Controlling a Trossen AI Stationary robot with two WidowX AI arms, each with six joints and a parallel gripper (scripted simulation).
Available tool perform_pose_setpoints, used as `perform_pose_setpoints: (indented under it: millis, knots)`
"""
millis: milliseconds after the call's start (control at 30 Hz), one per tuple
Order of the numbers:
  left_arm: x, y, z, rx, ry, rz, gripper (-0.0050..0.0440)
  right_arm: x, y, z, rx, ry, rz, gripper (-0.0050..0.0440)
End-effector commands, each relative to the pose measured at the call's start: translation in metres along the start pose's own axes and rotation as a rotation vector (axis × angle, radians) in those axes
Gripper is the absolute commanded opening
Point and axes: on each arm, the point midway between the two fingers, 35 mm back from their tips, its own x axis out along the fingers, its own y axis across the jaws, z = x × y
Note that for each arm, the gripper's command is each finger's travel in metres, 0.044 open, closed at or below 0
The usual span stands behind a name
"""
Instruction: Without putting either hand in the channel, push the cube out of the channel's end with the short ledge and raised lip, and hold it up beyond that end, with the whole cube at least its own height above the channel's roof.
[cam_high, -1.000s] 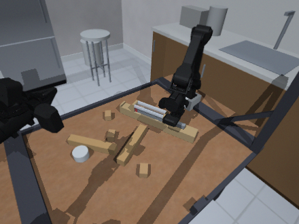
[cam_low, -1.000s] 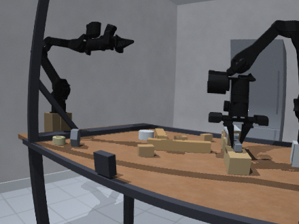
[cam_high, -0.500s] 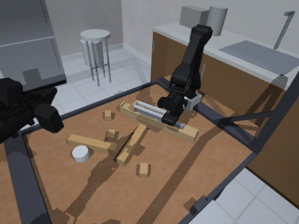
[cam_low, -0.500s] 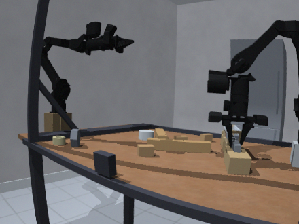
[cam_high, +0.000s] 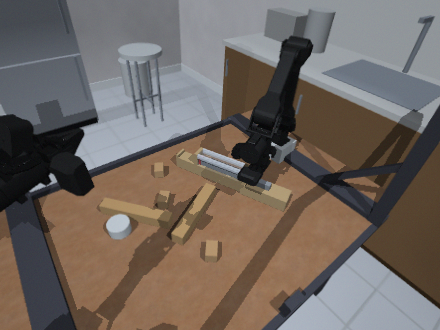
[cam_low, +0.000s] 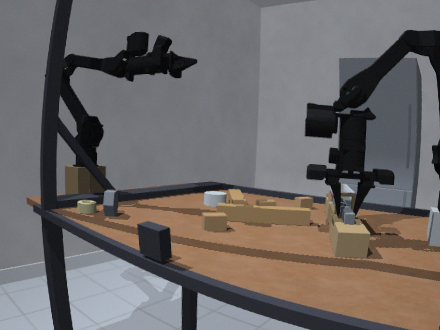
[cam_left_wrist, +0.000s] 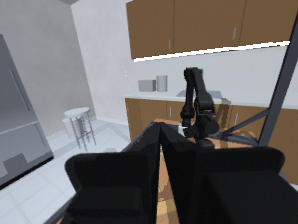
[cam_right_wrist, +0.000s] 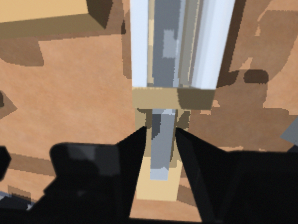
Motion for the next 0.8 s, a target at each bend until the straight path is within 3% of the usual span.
perform_pose_setpoints:
  millis: [0,267,467,500,700,767]
  knots:
    - [-0.001,0.0,0.007,0.0,-0.017,0.0,0.0,-0.005,0.004,0.001,-0.002,-0.007,0.023,0.0157]
    - [-0.001,0.0,0.007,0.0,-0.017,0.0,0.0,-0.019,0.005,0.001,-0.002,-0.007,0.029,0.0157]
    - [-0.001,0.0,0.007,0.0,-0.017,0.0,0.0,-0.015,0.006,0.001,-0.002,-0.007,0.027,0.0157]
    - [-0.001,0.0,0.007,0.0,-0.017,0.0,0.0,-0.03,0.006,0.001,-0.002,-0.007,0.029,0.0157]
    - [-0.001,0.0,0.007,0.0,-0.017,0.0,0.0,-0.058,0.008,0.001,-0.002,-0.006,0.039,0.0157]
    - [-0.001,0.0,0.007,0.0,-0.017,0.0,0.0,-0.05,0.007,0.001,-0.002,-0.007,0.033,0.0157]
